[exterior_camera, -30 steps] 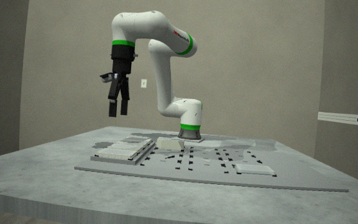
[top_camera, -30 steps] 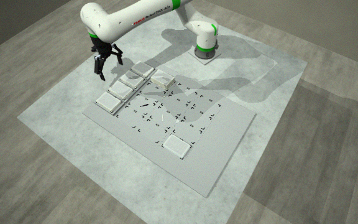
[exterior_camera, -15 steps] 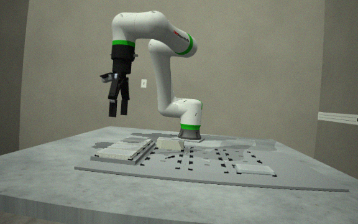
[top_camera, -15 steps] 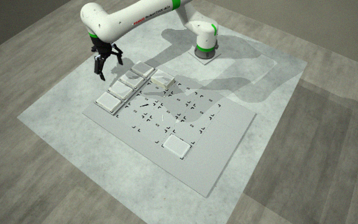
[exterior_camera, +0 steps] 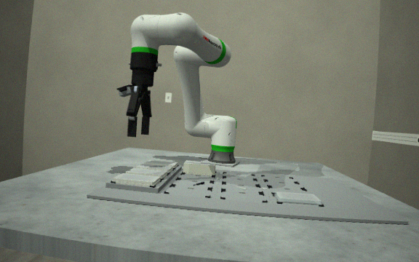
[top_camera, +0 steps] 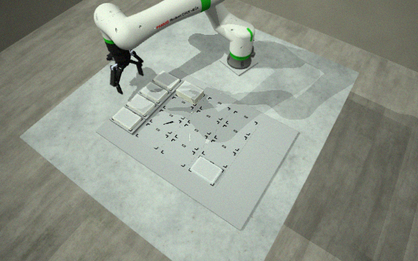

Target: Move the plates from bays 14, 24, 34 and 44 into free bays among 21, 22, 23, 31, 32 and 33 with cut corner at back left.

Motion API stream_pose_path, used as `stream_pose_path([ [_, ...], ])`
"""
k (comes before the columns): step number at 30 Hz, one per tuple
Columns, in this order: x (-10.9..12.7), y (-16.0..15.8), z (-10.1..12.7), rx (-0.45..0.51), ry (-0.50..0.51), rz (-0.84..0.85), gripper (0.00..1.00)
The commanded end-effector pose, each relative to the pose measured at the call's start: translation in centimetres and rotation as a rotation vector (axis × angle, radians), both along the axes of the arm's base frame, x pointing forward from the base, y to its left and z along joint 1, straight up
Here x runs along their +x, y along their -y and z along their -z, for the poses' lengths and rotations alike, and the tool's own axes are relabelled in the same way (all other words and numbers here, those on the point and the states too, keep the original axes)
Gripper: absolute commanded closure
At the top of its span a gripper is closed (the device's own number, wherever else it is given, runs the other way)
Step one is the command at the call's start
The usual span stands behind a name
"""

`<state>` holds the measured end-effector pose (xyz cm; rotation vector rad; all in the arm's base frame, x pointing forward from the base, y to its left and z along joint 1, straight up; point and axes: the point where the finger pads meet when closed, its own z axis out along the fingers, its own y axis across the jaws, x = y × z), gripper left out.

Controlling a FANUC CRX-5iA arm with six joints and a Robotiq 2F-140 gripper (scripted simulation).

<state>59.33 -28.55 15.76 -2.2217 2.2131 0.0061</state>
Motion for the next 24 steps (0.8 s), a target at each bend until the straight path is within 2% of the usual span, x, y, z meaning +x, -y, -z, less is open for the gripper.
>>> stream_pose_path([
  [1, 0.0, 0.0, -0.1, -0.001, 0.002, 0.000, 0.00],
  [8, 0.0, 0.0, -0.1, -0.001, 0.002, 0.000, 0.00],
  [22, 5.6, 0.0, -0.1, -0.001, 0.002, 0.000, 0.00],
  [24, 5.6, 0.0, -0.1, -0.001, 0.002, 0.000, 0.00],
])
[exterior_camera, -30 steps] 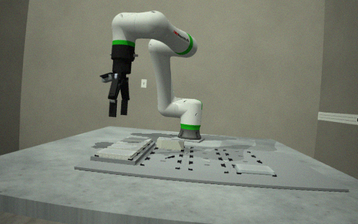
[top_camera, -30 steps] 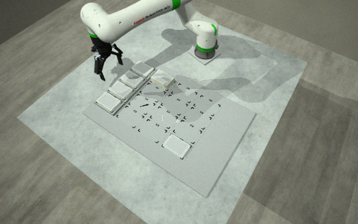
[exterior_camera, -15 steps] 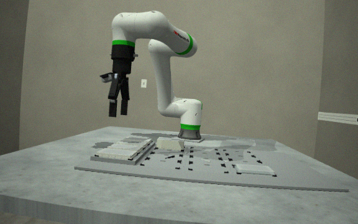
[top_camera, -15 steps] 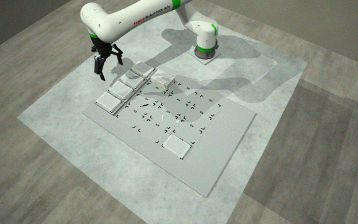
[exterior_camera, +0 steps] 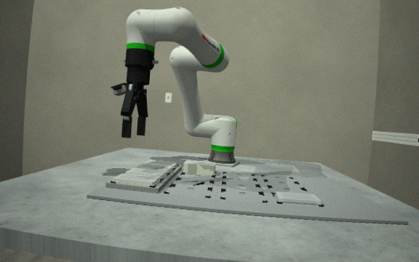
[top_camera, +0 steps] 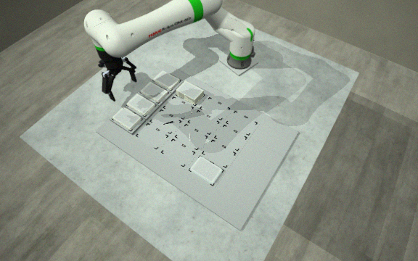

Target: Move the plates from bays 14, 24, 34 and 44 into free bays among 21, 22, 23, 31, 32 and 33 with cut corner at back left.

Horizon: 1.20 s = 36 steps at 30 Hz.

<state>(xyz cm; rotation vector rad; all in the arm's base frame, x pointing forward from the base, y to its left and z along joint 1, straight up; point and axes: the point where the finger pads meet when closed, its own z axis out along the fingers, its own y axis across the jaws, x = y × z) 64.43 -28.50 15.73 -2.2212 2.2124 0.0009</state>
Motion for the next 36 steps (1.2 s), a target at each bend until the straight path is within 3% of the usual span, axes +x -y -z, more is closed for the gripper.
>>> stream_pose_path([
  [1, 0.9, 0.1, -0.2, 0.001, -0.001, 0.000, 0.00],
  [13, 5.6, 0.0, -0.2, 0.001, -0.001, 0.000, 0.00],
  [36, 5.6, 0.0, -0.2, 0.001, -0.001, 0.000, 0.00],
])
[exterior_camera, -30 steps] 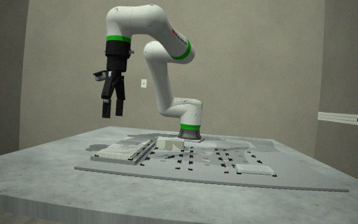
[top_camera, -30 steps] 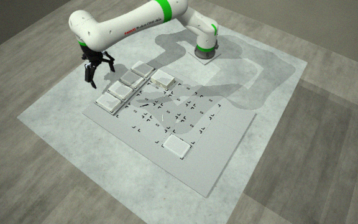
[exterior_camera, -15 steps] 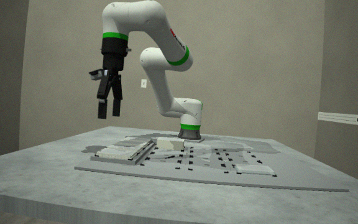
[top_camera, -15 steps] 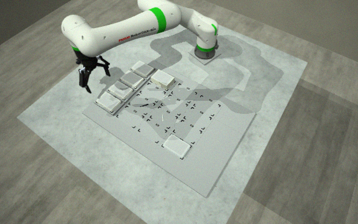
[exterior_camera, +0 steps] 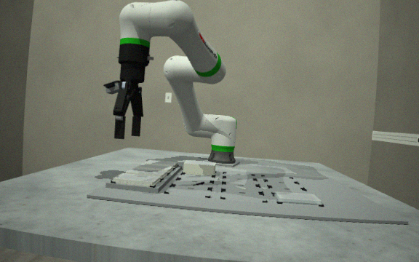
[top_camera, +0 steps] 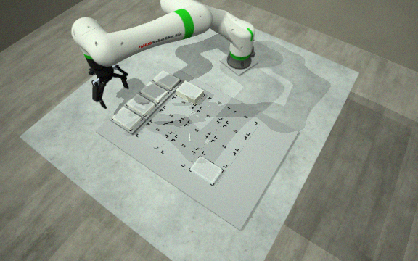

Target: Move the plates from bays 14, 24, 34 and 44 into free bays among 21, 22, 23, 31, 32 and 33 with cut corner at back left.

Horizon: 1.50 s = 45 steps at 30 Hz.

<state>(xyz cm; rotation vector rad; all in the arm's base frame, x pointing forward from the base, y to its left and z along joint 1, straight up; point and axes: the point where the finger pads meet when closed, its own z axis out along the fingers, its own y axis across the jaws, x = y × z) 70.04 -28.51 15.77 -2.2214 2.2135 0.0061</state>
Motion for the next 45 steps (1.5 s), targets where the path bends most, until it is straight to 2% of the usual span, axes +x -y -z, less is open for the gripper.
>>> stream_pose_path([
  [1, 0.0, 0.0, -0.2, -0.001, 0.002, 0.000, 0.00],
  [25, 0.0, 0.0, -0.2, -0.001, 0.002, 0.000, 0.00],
  [45, 0.0, -7.2, 0.0, -0.001, 0.002, 0.000, 0.00],
])
